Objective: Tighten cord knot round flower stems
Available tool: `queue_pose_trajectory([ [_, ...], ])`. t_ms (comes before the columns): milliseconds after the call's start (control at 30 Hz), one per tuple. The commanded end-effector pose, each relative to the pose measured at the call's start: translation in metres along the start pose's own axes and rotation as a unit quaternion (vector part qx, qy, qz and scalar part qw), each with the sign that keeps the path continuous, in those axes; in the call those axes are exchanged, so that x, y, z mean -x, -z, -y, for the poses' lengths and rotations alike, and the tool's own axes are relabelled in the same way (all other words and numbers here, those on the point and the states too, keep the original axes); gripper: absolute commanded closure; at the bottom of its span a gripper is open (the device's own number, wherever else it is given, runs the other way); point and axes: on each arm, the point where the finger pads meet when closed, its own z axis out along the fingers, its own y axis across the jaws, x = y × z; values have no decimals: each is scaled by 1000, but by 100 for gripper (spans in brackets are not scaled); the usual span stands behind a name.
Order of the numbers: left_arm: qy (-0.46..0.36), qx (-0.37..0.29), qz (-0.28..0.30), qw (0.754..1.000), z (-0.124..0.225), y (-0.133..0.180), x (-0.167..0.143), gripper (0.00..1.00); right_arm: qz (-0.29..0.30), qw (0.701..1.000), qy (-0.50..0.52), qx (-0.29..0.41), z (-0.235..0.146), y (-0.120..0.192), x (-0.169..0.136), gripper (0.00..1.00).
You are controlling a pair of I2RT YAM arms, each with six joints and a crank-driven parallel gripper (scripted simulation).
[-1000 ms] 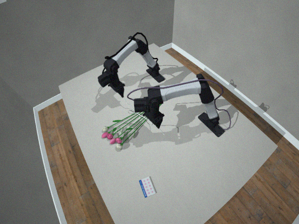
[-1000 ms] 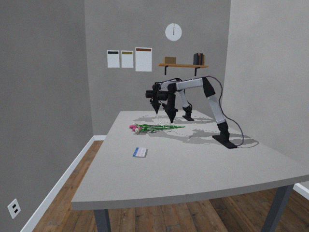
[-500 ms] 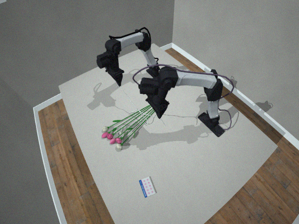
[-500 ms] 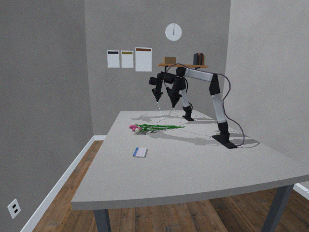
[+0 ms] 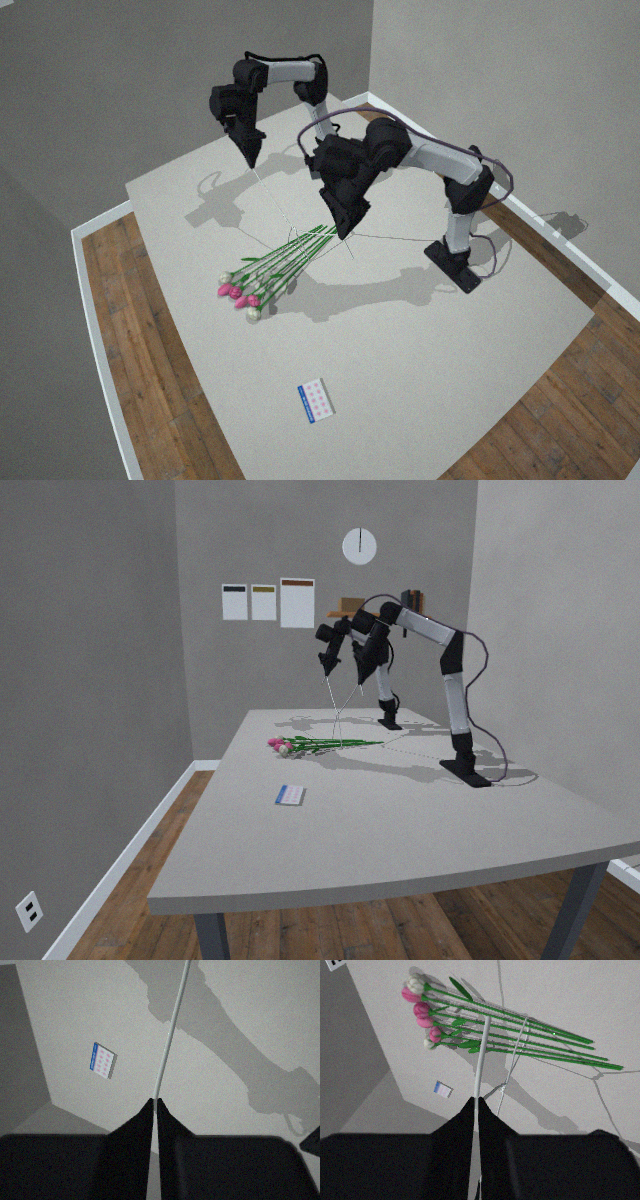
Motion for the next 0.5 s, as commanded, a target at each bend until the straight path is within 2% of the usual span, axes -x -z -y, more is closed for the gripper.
queue_pose_trajectory([
  [0, -5, 13, 1, 1000, 0, 13, 0, 100, -3, 999, -9, 32, -6, 26, 2, 100],
  [467, -5, 6, -5, 1000, 2, 8, -2, 100, -2, 1000, -9, 22, -6, 18, 3, 100],
])
